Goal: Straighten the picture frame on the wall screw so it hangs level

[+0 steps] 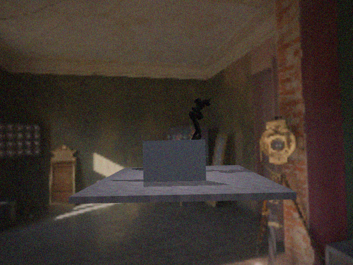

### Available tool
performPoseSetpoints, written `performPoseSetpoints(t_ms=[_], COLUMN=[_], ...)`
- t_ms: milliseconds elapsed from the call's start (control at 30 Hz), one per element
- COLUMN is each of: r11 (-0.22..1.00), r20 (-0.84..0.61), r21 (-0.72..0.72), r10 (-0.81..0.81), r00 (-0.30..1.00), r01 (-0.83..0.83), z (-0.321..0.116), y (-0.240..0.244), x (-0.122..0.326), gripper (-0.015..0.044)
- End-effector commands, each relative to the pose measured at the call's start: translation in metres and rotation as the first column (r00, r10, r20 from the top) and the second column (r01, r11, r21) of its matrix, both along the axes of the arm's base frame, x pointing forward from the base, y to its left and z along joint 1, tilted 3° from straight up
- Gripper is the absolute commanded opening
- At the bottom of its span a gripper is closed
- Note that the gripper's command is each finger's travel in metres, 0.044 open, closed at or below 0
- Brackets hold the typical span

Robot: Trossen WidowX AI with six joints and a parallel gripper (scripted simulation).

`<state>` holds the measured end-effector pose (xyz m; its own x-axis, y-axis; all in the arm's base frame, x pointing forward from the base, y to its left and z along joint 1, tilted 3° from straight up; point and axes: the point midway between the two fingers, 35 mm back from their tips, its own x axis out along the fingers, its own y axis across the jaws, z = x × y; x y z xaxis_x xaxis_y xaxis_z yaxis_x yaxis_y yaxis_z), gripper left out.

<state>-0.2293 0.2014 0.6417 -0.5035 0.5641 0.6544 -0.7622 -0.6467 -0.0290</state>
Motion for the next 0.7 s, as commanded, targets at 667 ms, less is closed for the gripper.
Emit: performPoseSetpoints(t_ms=[667], r11=[0.619], r20=[-0.687], r21=[0.038], r10=[-0.554], r00=[0.471], r01=[0.784], z=[-0.051], y=[-0.116], x=[0.248], gripper=[0.026])
